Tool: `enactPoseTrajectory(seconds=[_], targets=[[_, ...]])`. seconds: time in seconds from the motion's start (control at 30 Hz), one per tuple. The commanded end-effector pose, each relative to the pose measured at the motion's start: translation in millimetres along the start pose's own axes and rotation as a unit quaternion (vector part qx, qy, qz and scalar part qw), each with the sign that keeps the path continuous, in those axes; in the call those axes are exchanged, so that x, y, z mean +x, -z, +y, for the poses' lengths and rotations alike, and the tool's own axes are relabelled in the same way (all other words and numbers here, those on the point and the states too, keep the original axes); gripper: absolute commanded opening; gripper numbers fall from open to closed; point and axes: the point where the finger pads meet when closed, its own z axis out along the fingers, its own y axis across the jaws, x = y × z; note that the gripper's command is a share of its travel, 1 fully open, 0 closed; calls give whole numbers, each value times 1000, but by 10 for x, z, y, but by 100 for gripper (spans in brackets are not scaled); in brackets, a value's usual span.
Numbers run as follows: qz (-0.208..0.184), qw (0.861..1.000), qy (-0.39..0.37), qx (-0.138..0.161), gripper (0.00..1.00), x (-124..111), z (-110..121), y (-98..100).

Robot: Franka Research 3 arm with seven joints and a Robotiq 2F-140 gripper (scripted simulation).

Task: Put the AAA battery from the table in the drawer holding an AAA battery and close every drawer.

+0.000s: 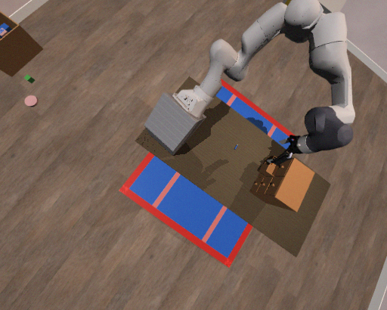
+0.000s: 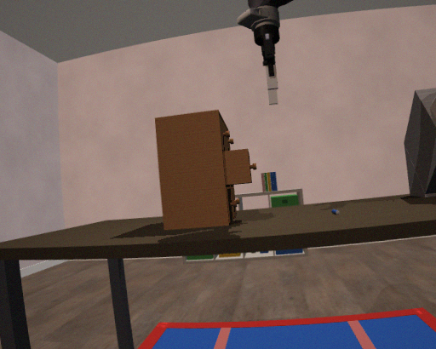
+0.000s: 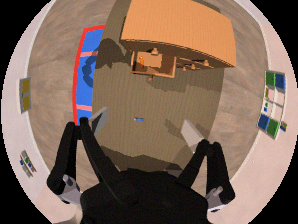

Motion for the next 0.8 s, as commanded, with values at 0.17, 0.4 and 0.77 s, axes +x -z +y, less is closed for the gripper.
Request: enactPoseTrajectory(seconds=[0.17, 0.4, 0.77], targets=[[54, 998, 41, 14, 100, 295, 13, -297], [129, 990, 53, 36, 100, 724, 4, -741], [165, 983, 59, 47, 100, 932, 0, -955]])
